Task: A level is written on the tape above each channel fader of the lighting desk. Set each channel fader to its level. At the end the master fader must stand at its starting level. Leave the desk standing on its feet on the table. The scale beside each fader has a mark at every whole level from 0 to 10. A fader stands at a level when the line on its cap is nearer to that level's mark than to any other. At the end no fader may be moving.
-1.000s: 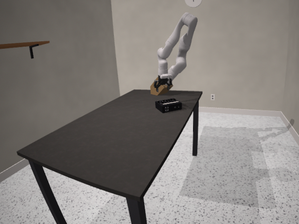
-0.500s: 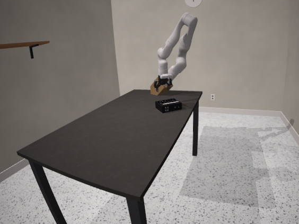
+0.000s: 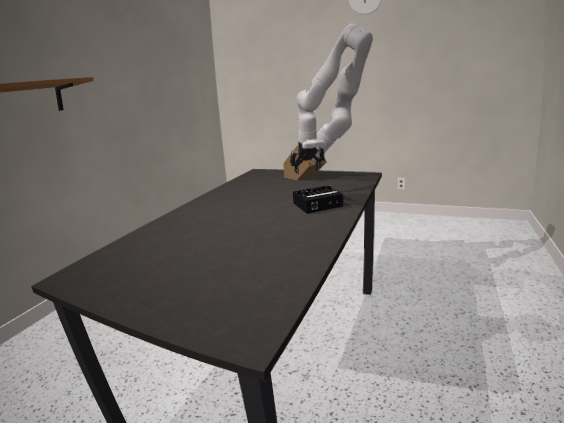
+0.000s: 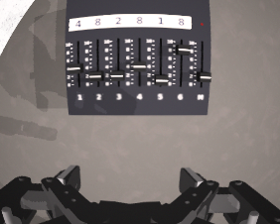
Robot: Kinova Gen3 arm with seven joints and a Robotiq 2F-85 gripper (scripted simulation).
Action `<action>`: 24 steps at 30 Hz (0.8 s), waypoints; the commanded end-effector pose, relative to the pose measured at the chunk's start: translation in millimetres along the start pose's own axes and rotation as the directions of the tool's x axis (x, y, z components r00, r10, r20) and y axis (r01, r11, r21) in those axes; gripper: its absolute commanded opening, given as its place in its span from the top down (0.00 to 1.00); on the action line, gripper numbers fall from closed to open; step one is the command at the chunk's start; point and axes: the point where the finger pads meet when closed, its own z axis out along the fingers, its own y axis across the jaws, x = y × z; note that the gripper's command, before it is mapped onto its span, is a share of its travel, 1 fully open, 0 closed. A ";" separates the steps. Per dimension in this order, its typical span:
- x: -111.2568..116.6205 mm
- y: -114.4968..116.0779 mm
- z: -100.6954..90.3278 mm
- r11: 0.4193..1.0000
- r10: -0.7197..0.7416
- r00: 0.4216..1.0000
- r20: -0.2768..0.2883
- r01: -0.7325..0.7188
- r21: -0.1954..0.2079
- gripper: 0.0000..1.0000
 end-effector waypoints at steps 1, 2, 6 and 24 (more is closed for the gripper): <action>-0.1 0.3 -0.2 1.000 0.000 1.000 0.000 0.000 -0.001 0.00; -0.1 0.3 -0.2 1.000 0.000 1.000 0.000 0.000 -0.001 0.00; -0.1 0.3 -0.2 1.000 0.000 1.000 0.000 0.000 -0.001 0.00; 0.7 0.0 -0.4 1.000 -0.028 1.000 -0.003 0.028 0.001 0.00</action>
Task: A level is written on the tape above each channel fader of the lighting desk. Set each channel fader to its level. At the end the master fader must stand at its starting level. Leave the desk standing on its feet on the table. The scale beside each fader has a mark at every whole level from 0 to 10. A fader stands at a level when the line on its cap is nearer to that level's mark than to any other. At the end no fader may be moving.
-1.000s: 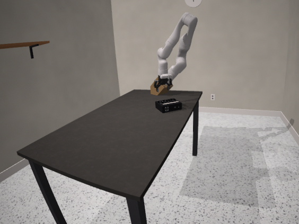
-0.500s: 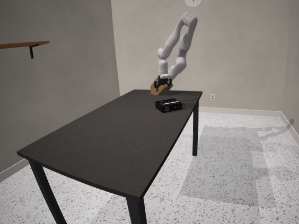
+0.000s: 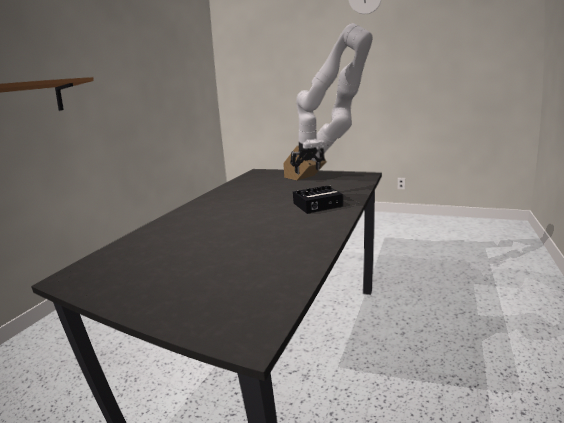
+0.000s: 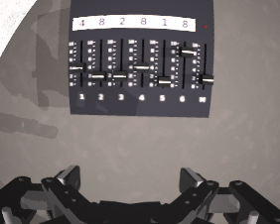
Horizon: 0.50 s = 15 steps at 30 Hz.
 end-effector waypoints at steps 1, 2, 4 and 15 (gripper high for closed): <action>0.2 0.4 -0.5 1.000 -0.012 1.000 -0.002 0.012 0.000 0.00; 0.5 0.3 -0.6 1.000 -0.021 1.000 -0.003 0.021 0.001 0.00; 0.8 0.2 -0.7 0.999 -0.032 0.999 -0.004 0.032 0.001 0.00; 6.0 -1.3 -2.6 0.977 -0.213 0.977 -0.022 0.213 0.009 0.00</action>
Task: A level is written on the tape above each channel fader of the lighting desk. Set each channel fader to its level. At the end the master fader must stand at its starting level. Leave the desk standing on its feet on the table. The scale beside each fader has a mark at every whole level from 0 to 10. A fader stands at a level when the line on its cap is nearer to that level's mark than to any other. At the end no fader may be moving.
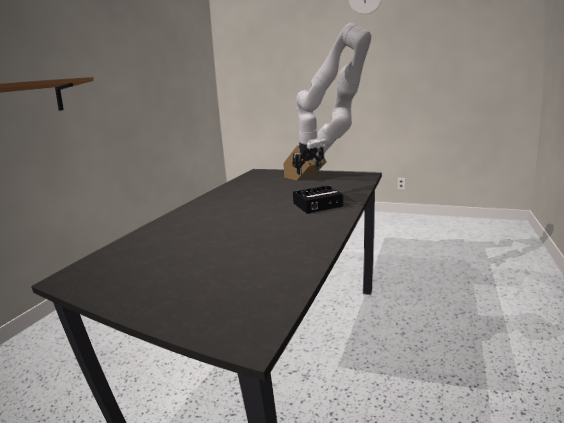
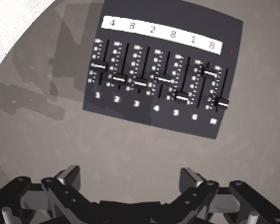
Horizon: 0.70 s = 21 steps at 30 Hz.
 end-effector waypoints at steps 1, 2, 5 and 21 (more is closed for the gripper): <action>0.7 1.6 -1.8 0.999 -0.042 0.999 -0.010 0.042 -0.002 0.00; 1.5 1.5 -2.2 0.998 -0.070 0.997 -0.013 0.070 -0.002 0.00; 4.4 1.5 -3.6 0.987 -0.161 0.987 -0.022 0.161 -0.002 0.00; 23.5 3.5 -16.8 0.749 -0.662 0.747 -0.063 0.660 -0.052 0.00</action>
